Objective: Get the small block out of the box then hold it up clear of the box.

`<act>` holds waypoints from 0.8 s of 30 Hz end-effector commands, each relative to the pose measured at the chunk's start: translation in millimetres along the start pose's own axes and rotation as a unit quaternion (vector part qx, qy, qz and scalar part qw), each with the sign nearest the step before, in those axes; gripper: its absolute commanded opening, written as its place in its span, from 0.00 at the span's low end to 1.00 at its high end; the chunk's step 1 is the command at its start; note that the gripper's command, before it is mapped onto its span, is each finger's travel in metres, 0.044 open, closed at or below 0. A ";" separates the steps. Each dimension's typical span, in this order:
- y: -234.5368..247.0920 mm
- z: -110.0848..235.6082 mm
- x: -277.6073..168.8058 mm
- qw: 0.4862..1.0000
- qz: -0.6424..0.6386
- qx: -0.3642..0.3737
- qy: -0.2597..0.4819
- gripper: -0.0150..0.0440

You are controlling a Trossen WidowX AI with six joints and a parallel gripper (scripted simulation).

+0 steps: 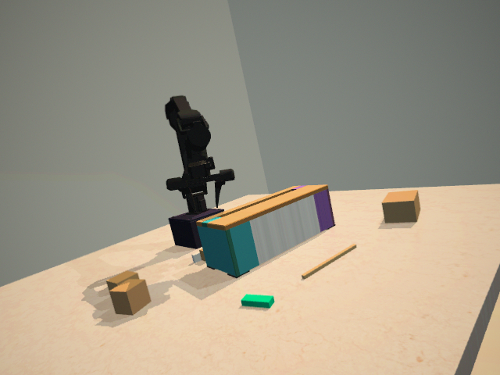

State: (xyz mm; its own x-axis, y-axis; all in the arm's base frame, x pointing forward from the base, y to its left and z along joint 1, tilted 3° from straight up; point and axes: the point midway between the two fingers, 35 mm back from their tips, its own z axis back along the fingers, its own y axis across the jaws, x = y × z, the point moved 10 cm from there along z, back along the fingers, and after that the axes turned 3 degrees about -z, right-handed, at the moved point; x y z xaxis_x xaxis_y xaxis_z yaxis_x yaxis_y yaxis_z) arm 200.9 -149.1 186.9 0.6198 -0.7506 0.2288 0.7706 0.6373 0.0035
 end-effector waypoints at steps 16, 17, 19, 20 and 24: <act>-43.0 7.7 -14.4 0.622 -0.775 0.097 0.050 0.74; -44.0 7.8 -14.9 0.601 -0.792 0.098 0.053 0.74; -46.0 8.0 -15.7 0.557 -0.823 0.100 0.061 0.74; -47.8 8.2 -16.6 0.532 -0.838 0.103 0.066 0.74; -51.5 8.6 -18.3 0.438 -0.889 0.105 0.081 0.74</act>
State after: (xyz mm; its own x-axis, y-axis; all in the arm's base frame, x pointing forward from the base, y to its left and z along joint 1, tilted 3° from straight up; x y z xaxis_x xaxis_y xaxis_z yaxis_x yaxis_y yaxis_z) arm 170.4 -162.8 187.1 -0.5764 -0.8135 -0.0771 0.7668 -0.5711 0.2930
